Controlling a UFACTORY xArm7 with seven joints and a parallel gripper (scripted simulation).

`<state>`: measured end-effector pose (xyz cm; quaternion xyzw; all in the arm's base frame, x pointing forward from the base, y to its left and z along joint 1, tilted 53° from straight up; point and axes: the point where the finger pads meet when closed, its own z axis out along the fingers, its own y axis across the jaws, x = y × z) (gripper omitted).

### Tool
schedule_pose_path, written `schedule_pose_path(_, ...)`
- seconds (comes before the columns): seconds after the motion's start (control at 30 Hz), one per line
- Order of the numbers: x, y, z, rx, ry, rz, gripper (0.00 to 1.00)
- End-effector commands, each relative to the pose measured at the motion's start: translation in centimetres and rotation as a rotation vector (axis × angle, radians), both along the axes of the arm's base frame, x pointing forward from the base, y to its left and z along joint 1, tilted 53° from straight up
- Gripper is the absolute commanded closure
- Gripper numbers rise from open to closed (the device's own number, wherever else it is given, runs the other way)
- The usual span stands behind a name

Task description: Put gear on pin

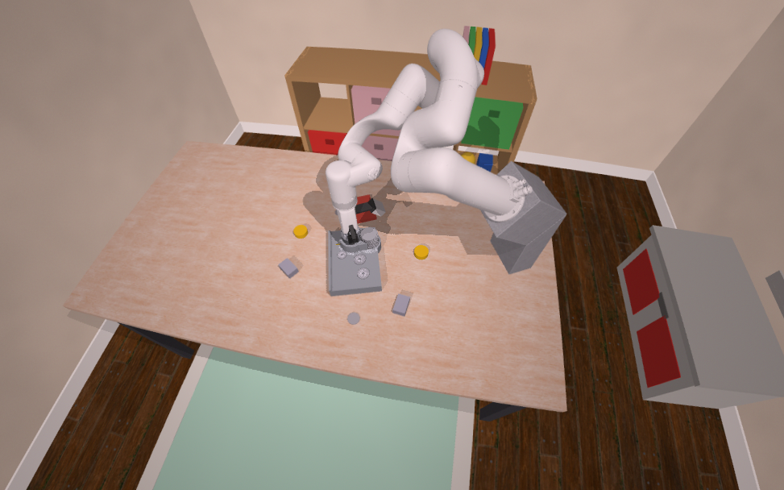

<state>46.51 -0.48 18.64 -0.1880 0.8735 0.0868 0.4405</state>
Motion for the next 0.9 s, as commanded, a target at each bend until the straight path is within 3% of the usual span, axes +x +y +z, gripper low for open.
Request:
schedule_pose_path(0.0, 0.05, -0.03, 0.06, -0.001, -0.002, -0.001, 1.0)
schedule_pose_path(0.87, 0.37, 0.1, -0.19, -0.001, -0.002, -0.001, 1.0)
